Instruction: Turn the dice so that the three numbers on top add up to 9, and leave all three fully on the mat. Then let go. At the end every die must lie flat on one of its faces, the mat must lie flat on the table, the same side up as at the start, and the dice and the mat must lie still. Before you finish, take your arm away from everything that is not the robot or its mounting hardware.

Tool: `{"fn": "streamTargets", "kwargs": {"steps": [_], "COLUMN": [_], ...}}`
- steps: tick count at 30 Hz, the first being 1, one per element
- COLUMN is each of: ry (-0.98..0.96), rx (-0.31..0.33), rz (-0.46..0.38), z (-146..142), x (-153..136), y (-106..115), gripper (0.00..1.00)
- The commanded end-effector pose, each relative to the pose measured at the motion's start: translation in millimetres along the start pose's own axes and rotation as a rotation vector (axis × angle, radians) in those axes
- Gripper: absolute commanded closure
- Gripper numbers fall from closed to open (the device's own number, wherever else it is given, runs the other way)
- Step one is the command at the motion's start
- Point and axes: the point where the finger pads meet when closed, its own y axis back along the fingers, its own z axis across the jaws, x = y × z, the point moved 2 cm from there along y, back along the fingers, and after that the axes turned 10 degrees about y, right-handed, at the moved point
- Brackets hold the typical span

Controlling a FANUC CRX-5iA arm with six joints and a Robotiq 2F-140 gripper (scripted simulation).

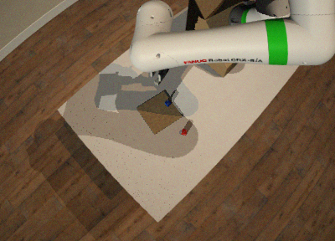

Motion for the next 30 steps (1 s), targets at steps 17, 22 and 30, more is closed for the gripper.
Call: {"fn": "streamTargets", "kwargs": {"steps": [17, 22, 30], "ry": [0.0, 0.0, 0.0], "rx": [0.0, 0.0, 0.0], "rz": [0.0, 0.0, 0.0], "z": [1.1, 1.3, 1.4], "x": [-1.0, -1.2, -1.3], "y": [-27.7, -32.2, -34.6], "gripper": [0.79, 0.79, 0.79]}}
